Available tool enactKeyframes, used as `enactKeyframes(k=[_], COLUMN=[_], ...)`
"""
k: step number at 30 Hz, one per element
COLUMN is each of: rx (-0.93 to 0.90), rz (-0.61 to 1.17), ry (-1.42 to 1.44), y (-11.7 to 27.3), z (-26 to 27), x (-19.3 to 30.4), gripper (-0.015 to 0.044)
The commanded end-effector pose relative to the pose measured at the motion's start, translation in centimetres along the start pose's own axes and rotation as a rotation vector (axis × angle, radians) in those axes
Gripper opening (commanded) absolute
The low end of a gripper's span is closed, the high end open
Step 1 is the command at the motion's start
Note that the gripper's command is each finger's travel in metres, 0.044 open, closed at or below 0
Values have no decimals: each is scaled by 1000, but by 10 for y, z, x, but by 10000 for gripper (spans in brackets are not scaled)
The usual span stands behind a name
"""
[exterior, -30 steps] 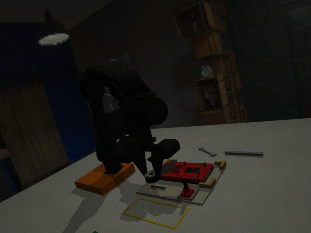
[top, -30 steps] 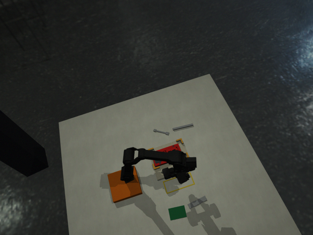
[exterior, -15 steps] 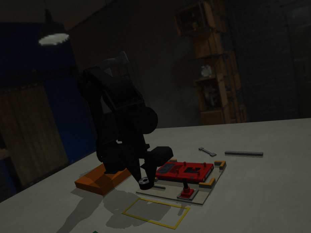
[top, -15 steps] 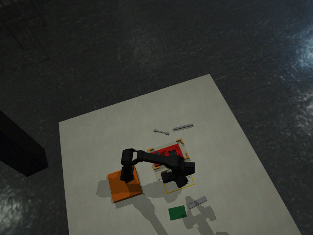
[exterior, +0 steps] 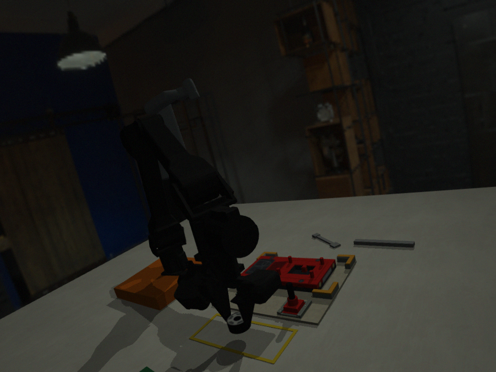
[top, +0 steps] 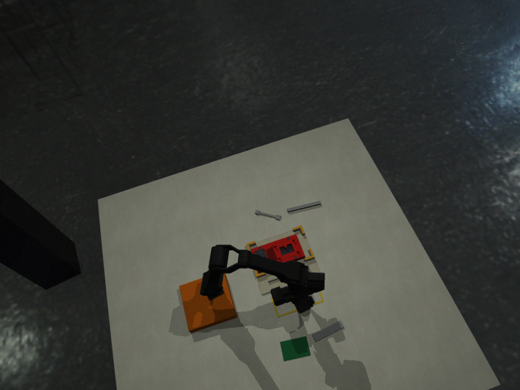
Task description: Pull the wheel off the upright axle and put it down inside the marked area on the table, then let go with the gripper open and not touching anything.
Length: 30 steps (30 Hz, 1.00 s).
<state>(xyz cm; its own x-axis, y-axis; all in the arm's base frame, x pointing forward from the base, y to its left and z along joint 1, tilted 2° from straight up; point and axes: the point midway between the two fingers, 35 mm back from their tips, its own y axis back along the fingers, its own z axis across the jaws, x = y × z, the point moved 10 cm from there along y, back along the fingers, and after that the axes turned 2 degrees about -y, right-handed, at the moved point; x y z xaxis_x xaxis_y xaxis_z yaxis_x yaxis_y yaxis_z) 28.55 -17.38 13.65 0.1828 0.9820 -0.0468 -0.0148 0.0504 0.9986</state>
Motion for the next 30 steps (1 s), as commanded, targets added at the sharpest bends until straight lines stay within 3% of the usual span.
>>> enactKeyframes(k=[1, 6, 17, 27, 30], rx=[13, 13, 12, 12, 13], rz=[6, 6, 4, 6, 5], ry=[3, 3, 0, 3, 5], y=[-21, -25, -19, 39, 39], z=[-3, -4, -3, -2, -11], x=[1, 1, 1, 1, 4], gripper=[0, 0, 289, 300, 379])
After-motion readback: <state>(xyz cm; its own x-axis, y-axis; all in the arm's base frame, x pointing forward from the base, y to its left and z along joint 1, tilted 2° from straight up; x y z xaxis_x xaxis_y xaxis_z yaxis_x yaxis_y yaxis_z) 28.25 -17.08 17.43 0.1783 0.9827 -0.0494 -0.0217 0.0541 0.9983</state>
